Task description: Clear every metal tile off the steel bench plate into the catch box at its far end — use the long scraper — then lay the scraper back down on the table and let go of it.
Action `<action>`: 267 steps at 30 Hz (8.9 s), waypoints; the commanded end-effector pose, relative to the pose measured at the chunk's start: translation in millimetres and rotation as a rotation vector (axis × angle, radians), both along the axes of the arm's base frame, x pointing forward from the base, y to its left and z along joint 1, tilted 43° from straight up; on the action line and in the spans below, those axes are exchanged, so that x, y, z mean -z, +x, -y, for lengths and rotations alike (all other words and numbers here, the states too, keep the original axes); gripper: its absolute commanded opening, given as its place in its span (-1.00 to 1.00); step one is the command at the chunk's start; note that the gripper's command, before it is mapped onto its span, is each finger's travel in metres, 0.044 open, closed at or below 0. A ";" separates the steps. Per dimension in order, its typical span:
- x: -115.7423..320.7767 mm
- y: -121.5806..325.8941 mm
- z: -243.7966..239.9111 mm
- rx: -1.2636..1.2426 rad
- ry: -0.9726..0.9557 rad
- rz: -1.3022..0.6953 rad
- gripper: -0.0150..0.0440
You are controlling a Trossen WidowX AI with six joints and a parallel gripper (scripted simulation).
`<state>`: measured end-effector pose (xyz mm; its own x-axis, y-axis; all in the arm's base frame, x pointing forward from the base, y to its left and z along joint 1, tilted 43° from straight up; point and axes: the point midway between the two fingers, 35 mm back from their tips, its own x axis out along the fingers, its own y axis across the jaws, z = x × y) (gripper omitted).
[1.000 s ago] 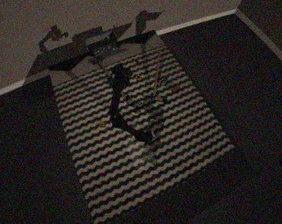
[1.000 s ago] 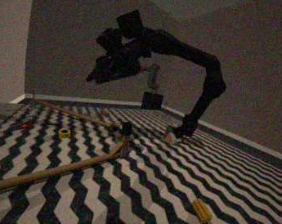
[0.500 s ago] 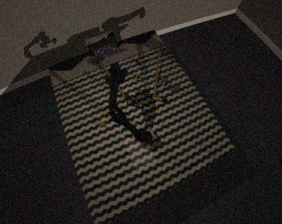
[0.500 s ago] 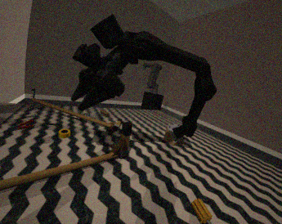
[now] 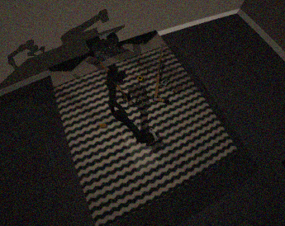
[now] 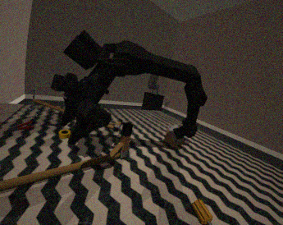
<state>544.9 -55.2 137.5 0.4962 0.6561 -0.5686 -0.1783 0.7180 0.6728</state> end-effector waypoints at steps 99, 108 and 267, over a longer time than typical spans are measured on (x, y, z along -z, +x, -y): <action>9.3 -217.9 61.5 0.128 0.006 0.070 1.00; 12.3 -235.2 58.3 0.145 0.009 0.081 1.00; 107.9 -182.5 26.0 0.259 0.008 -0.013 -0.49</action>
<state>363.2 -83.0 24.8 0.6362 0.5219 -0.5683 0.0061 0.7332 0.6800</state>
